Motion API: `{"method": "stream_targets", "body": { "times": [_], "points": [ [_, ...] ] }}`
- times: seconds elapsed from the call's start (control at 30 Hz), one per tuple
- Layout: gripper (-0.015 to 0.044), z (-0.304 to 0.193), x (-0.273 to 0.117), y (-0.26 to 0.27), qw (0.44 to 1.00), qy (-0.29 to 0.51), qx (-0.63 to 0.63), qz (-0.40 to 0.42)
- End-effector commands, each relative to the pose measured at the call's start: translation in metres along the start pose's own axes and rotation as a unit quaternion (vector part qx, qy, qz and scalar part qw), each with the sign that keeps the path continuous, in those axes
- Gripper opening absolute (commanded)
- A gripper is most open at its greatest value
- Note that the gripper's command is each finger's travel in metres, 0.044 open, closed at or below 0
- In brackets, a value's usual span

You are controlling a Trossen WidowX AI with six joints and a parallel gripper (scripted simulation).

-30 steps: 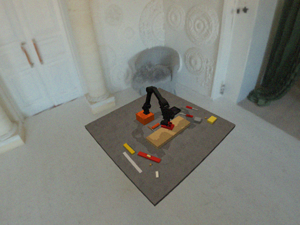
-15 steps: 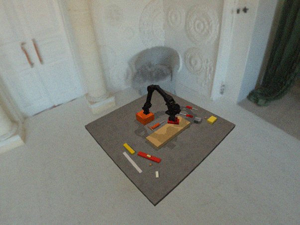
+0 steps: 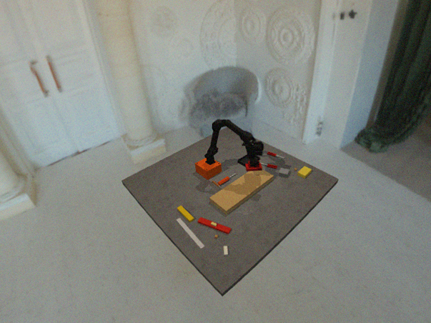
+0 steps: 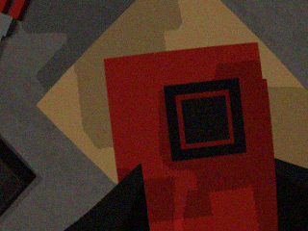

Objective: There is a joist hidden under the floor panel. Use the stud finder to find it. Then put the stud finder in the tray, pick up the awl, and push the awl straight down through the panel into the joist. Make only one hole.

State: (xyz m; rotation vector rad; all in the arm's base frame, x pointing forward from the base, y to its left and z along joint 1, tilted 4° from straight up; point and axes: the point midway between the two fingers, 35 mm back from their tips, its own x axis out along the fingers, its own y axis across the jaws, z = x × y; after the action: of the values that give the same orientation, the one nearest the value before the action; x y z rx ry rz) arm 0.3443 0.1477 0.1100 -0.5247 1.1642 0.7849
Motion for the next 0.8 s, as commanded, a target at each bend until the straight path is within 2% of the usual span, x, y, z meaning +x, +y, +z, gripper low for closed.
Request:
{"method": "stream_targets", "body": {
  "times": [0.0, 0.77],
  "points": [
    [0.0, 0.009, 0.001, 0.025, 0.999, -0.005, -0.032, 0.006],
    [0.0, 0.02, 0.01, 0.17, 0.974, -0.012, -0.215, 0.066]
  ]
}}
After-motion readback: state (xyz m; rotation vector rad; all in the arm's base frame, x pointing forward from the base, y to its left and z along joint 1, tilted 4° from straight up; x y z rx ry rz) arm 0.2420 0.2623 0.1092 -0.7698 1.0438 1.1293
